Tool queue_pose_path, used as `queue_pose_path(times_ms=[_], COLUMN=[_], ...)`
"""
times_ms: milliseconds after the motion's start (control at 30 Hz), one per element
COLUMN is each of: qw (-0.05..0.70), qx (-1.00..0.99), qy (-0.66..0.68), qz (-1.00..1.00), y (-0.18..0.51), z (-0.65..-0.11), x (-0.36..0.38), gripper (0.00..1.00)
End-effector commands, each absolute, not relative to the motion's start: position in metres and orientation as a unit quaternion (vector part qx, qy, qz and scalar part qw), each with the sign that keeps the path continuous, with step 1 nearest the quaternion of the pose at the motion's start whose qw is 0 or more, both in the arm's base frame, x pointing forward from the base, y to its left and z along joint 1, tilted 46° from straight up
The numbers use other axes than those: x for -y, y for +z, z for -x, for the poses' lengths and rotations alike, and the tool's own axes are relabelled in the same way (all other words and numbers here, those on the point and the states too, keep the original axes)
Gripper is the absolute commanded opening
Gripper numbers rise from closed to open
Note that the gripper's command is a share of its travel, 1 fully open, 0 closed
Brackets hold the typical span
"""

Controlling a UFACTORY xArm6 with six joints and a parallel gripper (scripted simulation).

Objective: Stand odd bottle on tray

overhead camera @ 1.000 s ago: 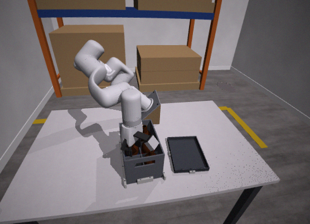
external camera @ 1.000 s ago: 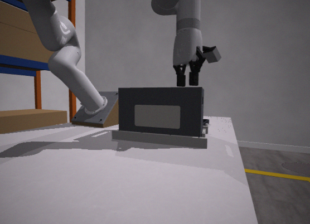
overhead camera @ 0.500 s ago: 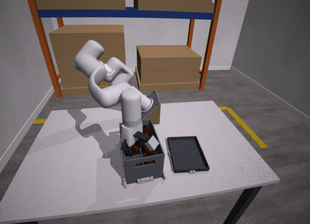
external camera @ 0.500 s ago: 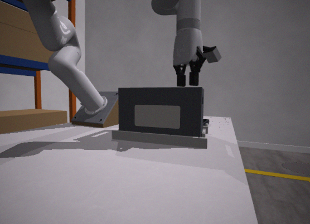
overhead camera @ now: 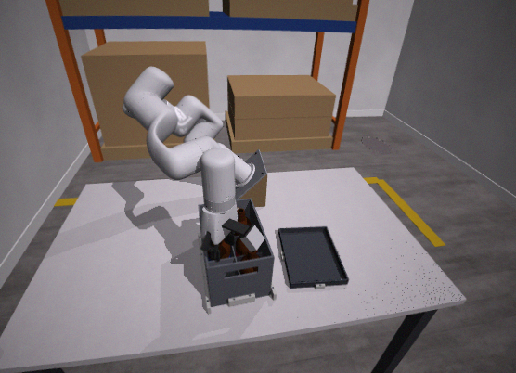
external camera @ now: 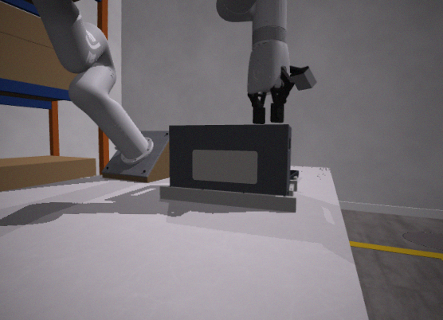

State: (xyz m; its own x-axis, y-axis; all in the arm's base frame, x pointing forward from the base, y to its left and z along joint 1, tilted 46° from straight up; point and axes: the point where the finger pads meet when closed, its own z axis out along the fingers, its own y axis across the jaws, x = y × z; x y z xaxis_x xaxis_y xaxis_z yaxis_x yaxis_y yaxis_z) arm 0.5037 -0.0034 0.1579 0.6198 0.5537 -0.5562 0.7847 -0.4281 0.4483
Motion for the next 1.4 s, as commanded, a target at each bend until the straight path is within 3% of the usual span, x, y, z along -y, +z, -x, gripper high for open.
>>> queue_pose_path(times_ms=[0,1367], qw=[0.351,0.351], qx=[-0.404,-0.404], qy=[-0.163,-0.163], qz=[-0.829,-0.829], y=[0.158,0.134], z=[-0.505,-0.505], x=[0.003,0.028], gripper=[0.65,0.65])
